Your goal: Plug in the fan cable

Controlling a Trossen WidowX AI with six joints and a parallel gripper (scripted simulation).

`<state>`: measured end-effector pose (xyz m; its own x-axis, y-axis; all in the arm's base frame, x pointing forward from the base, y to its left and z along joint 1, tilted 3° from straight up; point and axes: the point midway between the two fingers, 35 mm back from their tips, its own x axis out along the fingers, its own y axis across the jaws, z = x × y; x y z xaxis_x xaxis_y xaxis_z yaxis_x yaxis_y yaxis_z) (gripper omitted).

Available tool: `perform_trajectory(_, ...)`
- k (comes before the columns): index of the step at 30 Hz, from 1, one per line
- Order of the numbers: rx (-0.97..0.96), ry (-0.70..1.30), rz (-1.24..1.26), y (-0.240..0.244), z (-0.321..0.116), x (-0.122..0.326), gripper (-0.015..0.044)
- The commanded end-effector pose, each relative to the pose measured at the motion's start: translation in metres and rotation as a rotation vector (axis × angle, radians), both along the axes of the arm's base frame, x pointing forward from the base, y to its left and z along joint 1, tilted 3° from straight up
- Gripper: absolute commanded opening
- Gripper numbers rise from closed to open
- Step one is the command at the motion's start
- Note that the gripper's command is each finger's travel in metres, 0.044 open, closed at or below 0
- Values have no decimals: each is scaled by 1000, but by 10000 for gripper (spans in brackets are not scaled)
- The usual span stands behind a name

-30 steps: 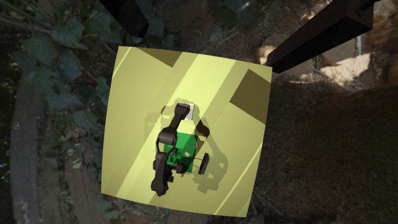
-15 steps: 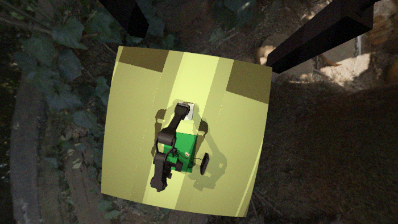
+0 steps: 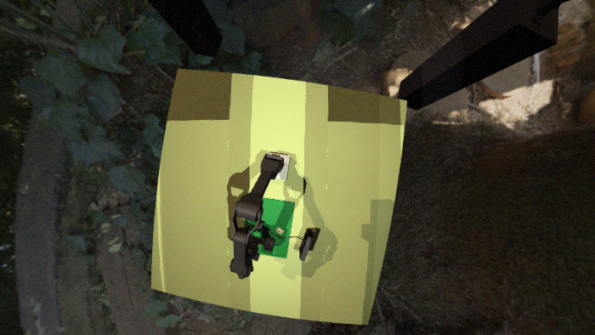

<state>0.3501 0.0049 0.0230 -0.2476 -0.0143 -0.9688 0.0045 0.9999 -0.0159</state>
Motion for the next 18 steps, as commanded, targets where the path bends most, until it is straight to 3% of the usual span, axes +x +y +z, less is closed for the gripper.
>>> perform_trajectory(1, 3, 7, -5, 0, -9, -2, 440)
perform_trajectory(18, 3, 7, -5, 0, -35, -3, 440)
